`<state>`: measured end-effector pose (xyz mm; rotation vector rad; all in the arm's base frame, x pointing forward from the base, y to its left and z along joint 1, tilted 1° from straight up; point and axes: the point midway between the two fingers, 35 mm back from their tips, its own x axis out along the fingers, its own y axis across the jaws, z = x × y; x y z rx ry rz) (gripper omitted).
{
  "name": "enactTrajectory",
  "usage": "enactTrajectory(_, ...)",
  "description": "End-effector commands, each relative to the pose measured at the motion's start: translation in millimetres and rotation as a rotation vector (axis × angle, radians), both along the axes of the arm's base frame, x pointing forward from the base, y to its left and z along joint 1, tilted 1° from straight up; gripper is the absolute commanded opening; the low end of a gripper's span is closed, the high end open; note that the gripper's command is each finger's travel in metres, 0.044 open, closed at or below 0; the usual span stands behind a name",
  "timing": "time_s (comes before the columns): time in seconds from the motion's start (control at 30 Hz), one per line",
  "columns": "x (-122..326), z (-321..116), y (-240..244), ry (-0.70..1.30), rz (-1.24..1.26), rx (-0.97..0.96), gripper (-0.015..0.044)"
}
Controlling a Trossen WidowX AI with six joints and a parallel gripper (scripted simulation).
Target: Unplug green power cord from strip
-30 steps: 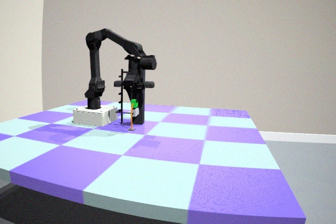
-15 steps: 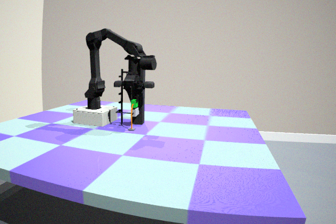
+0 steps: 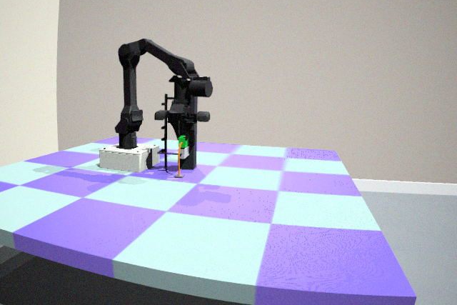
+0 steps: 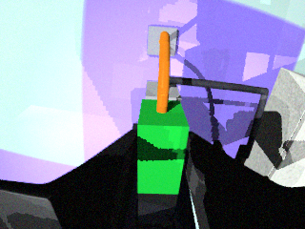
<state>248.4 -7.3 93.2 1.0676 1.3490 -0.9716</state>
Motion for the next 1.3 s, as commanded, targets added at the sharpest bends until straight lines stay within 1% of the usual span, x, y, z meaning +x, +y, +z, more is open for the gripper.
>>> enactTrajectory(0.0,8,5,-28,-0.022,-0.032,-0.073,0.0)
enactTrajectory(0.33,10,7,-44,-0.021,-0.032,-0.075,0.0)
enactTrajectory(0.47,4,3,-35,-0.018,-0.034,-0.076,0.0105)
enactTrajectory(0.77,4,3,-35,-0.018,-0.034,-0.076,0.0341)
enactTrajectory(0.9,10,8,-54,-0.019,-0.034,-0.077,0.044)
enactTrajectory(1.03,17,16,-91,-0.019,-0.034,-0.08,0.044)
enactTrajectory(1.27,17,17,-94,-0.019,-0.034,-0.08,0.044)
